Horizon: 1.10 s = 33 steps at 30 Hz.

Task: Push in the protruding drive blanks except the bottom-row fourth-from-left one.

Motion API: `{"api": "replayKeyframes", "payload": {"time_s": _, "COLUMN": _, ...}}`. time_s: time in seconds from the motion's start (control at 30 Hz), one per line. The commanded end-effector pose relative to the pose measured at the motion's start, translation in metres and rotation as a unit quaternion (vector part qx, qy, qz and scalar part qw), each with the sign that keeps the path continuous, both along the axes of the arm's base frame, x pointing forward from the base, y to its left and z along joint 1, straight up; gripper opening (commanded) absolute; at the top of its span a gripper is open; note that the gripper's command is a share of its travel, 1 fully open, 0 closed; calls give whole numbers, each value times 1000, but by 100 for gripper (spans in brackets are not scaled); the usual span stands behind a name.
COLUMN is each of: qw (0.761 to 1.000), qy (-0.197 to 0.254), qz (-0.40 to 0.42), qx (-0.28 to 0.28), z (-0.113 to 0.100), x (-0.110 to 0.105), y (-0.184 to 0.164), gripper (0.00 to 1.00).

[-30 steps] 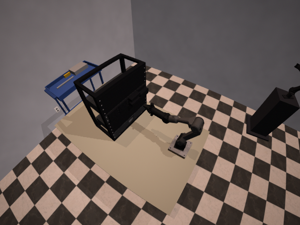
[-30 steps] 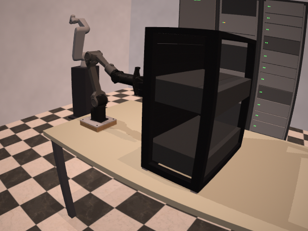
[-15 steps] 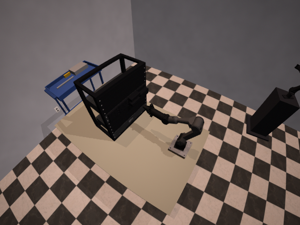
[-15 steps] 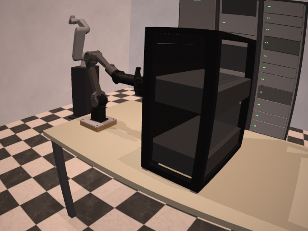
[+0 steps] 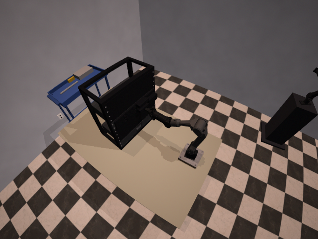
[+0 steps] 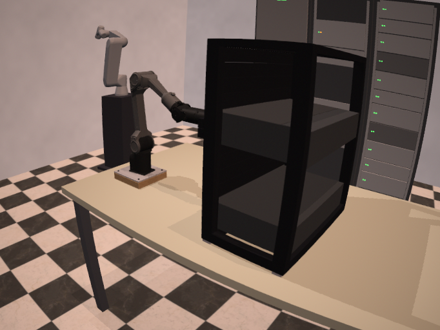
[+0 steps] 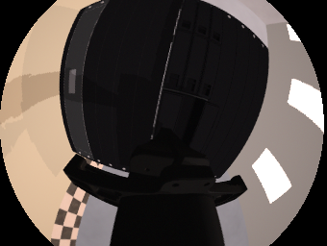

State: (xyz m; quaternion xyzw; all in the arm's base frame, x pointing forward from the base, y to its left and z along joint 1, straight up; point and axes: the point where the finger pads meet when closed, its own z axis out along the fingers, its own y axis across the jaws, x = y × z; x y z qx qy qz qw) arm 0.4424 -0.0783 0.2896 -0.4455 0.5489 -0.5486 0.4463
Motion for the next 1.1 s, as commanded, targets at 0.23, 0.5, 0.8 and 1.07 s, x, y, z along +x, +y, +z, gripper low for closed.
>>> {"api": "replayKeyframes", "payload": {"time_s": 0.23, "qw": 1000, "qy": -1, "qz": 0, "qx": 0, "z": 1, "x": 0, "y": 0, "gripper": 0}}
{"api": "replayKeyframes", "payload": {"time_s": 0.5, "qw": 1000, "qy": -1, "qz": 0, "qx": 0, "z": 1, "x": 6, "y": -2, "gripper": 0}}
{"api": "replayKeyframes", "payload": {"time_s": 0.8, "qw": 1000, "qy": -1, "qz": 0, "qx": 0, "z": 0, "x": 10, "y": -3, "gripper": 0}}
{"api": "replayKeyframes", "payload": {"time_s": 1.07, "qw": 1000, "qy": -1, "qz": 0, "qx": 0, "z": 0, "x": 16, "y": -4, "gripper": 0}}
